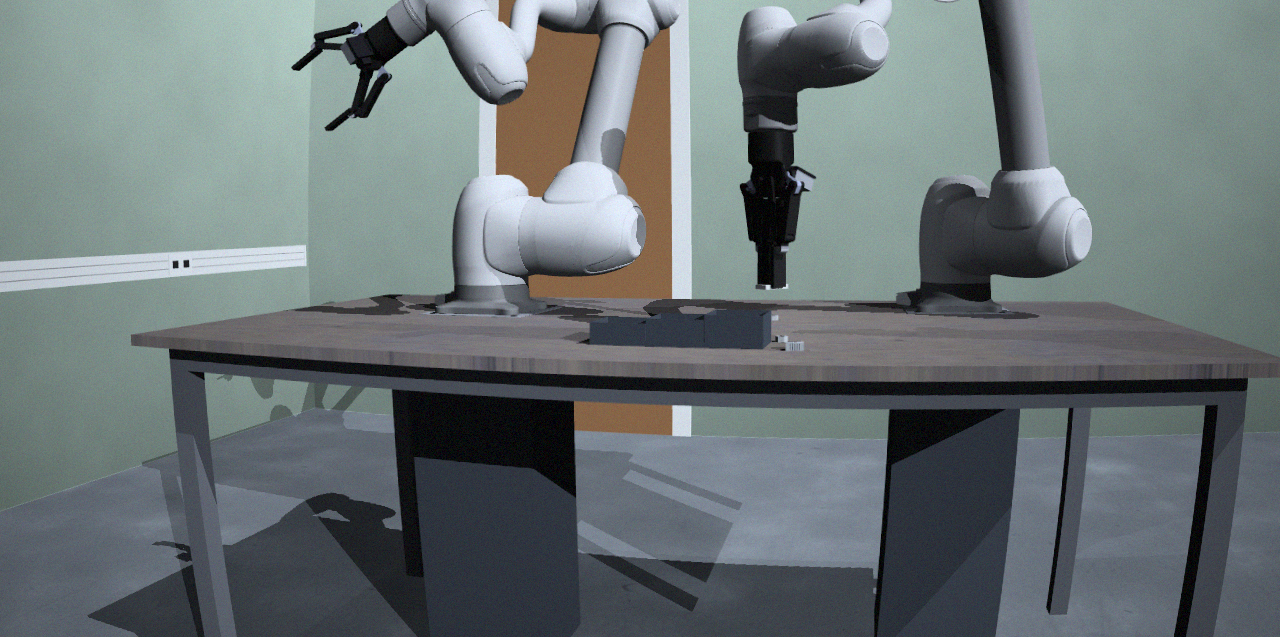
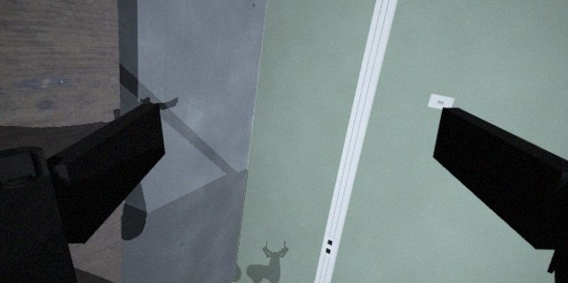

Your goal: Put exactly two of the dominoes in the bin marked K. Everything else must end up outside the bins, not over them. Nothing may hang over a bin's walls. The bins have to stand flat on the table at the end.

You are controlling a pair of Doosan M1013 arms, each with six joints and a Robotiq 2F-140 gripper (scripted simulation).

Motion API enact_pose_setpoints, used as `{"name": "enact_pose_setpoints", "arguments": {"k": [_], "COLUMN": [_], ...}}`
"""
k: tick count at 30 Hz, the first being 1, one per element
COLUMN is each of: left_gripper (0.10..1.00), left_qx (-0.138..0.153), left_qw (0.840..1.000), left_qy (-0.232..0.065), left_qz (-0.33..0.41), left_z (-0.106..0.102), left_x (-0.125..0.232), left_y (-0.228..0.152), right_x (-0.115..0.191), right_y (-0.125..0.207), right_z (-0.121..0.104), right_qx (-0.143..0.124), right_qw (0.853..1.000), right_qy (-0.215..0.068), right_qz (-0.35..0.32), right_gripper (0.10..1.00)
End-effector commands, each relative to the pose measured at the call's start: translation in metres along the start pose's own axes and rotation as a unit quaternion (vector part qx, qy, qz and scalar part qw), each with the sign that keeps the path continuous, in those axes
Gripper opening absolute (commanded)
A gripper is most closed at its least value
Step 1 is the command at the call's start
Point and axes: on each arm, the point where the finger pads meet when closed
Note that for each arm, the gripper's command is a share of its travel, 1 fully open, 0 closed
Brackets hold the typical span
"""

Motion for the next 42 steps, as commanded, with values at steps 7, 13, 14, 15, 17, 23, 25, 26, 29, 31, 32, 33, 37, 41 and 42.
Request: {"name": "enact_pose_setpoints", "arguments": {"k": [7, 13, 14, 15, 17, 23, 25, 26, 29, 31, 32, 33, 37, 41, 42], "left_gripper": [0.213, 0.213, 0.213, 0.213, 0.213, 0.213, 0.213, 0.213, 0.213, 0.213, 0.213, 0.213, 0.213, 0.213, 0.213], "left_qx": [0.001, 0.001, 0.001, 0.001, 0.001, -0.001, -0.001, 0.000, 0.001, 0.001, 0.002, 0.002, 0.003, 0.002, 0.001], "left_qw": [1.000, 1.000, 1.000, 1.000, 1.000, 0.994, 0.989, 0.987, 0.979, 0.972, 0.968, 0.964, 0.949, 0.927, 0.921], "left_qy": [0.004, 0.004, 0.004, 0.004, 0.004, 0.003, 0.002, 0.001, 0.000, -0.001, -0.001, -0.001, -0.002, -0.001, 0.000], "left_qz": [-0.004, -0.004, -0.004, -0.004, -0.004, -0.114, -0.145, -0.160, -0.206, -0.236, -0.251, -0.266, -0.315, -0.374, -0.389], "left_z": [-0.001, -0.001, -0.002, -0.002, -0.002, -0.002, -0.002, -0.002, -0.002, -0.002, -0.002, -0.002, -0.002, -0.002, -0.002], "left_x": [0.039, 0.066, 0.070, 0.071, 0.071, 0.094, 0.103, 0.107, 0.121, 0.130, 0.131, 0.131, 0.131, 0.131, 0.131], "left_y": [0.037, 0.061, 0.065, 0.066, 0.066, 0.084, 0.092, 0.095, 0.107, 0.115, 0.117, 0.117, 0.117, 0.118, 0.118], "right_x": [0.001, 0.001, 0.001, 0.001, 0.001, 0.001, 0.001, 0.001, 0.001, 0.001, 0.001, 0.001, 0.001, 0.001, 0.001], "right_y": [0.001, 0.001, 0.001, 0.001, 0.001, 0.001, 0.001, 0.001, 0.001, 0.001, 0.001, 0.001, 0.001, 0.001, 0.001], "right_z": [0.000, 0.000, 0.000, 0.000, 0.000, 0.000, 0.000, 0.000, 0.000, 0.000, 0.000, 0.000, 0.000, 0.000, 0.000], "right_qx": [0.002, 0.002, 0.002, 0.002, 0.002, 0.002, 0.002, 0.002, 0.002, 0.002, 0.002, 0.002, 0.002, 0.002, 0.002], "right_qw": [1.000, 1.000, 1.000, 1.000, 1.000, 1.000, 1.000, 1.000, 1.000, 1.000, 1.000, 1.000, 1.000, 1.000, 1.000], "right_qy": [0.001, 0.001, 0.001, 0.001, 0.001, 0.001, 0.001, 0.001, 0.001, 0.001, 0.001, 0.001, 0.001, 0.001, 0.001], "right_qz": [0.002, 0.002, 0.002, 0.002, 0.002, 0.002, 0.002, 0.002, 0.002, 0.002, 0.002, 0.002, 0.002, 0.002, 0.002], "right_gripper": [1.000, 1.000, 1.000, 1.000, 1.000, 1.000, 1.000, 1.000, 1.000, 1.000, 1.000, 1.000, 1.000, 1.000, 1.000]}}
Point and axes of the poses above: on each arm, the point where the finger pads meet when closed, its own z axis back along the fingers, its own y axis across the jaws, x = y × z, and after that the axes turned 11 degrees about -z, right-handed
